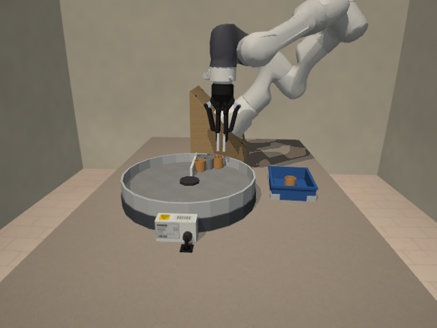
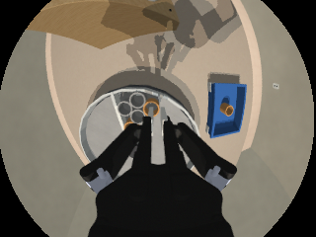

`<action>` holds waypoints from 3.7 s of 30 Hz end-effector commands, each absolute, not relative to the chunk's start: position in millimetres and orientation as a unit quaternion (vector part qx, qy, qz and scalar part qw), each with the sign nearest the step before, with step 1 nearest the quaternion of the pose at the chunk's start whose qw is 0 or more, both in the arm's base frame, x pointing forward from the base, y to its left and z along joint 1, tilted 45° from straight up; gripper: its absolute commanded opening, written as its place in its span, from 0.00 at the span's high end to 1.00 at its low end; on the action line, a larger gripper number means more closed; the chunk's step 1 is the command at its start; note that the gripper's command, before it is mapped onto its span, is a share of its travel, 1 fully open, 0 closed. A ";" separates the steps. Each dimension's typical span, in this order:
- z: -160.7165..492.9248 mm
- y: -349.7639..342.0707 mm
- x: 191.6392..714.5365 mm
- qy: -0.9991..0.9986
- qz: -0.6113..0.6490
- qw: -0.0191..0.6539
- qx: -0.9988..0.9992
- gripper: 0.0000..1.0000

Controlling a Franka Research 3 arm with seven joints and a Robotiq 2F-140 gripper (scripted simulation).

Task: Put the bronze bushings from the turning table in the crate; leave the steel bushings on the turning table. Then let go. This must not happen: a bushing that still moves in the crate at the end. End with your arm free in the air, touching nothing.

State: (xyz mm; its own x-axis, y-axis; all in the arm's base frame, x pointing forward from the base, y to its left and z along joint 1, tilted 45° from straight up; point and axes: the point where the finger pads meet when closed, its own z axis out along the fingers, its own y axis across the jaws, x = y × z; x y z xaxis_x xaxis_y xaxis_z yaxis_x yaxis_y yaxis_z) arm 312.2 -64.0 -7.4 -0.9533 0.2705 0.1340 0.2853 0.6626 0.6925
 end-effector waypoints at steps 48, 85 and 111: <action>-22.2 -47.0 315.7 -0.911 -0.383 0.010 -0.154 0.90; -24.2 -47.7 313.6 -0.911 -0.383 0.010 -0.154 0.90; -24.2 -47.7 313.6 -0.911 -0.383 0.010 -0.154 0.90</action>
